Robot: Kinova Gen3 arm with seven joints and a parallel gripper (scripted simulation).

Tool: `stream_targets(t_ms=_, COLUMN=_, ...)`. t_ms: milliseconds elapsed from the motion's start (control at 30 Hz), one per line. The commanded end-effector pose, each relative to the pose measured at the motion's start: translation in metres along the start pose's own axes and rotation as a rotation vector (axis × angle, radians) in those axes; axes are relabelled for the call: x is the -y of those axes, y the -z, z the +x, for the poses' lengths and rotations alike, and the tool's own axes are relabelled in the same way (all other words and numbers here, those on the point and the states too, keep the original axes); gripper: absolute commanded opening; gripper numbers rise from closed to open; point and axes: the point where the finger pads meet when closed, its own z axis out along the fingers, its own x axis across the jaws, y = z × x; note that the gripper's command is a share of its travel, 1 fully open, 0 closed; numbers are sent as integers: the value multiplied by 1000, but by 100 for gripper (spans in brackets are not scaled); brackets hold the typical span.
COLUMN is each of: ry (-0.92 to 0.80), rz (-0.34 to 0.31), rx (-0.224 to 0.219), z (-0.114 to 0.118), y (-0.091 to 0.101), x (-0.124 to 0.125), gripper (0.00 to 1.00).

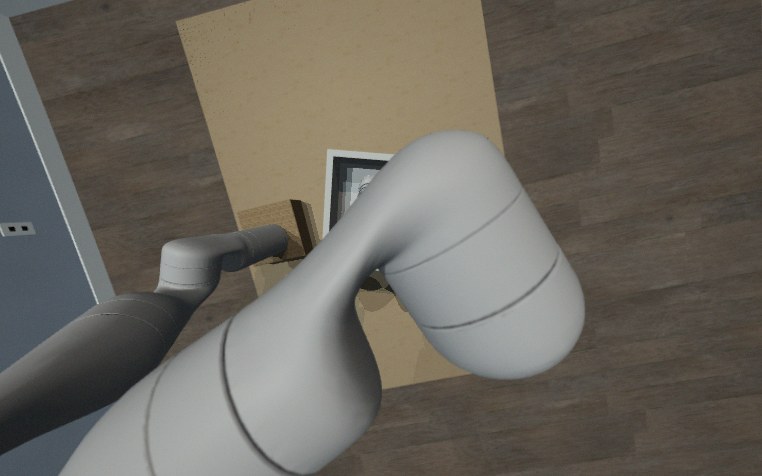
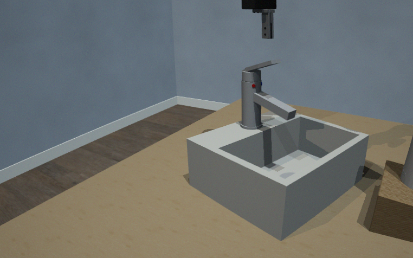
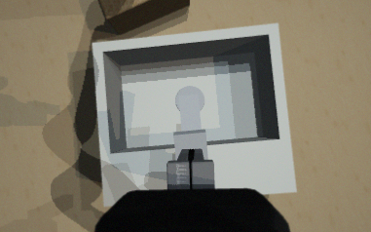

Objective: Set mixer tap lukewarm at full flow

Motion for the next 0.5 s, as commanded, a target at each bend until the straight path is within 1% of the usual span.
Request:
stream_targets(t_ms=0, ry=-16, rz=-2, rx=1, z=1, y=1, x=1, gripper=0)
stream_targets(t_ms=233, ry=-75, rz=-1, rx=4, z=3, y=0, x=2, gripper=0)
stream_targets(t_ms=467, ry=-192, rz=1, rx=9, z=5, y=0, x=4, gripper=0)
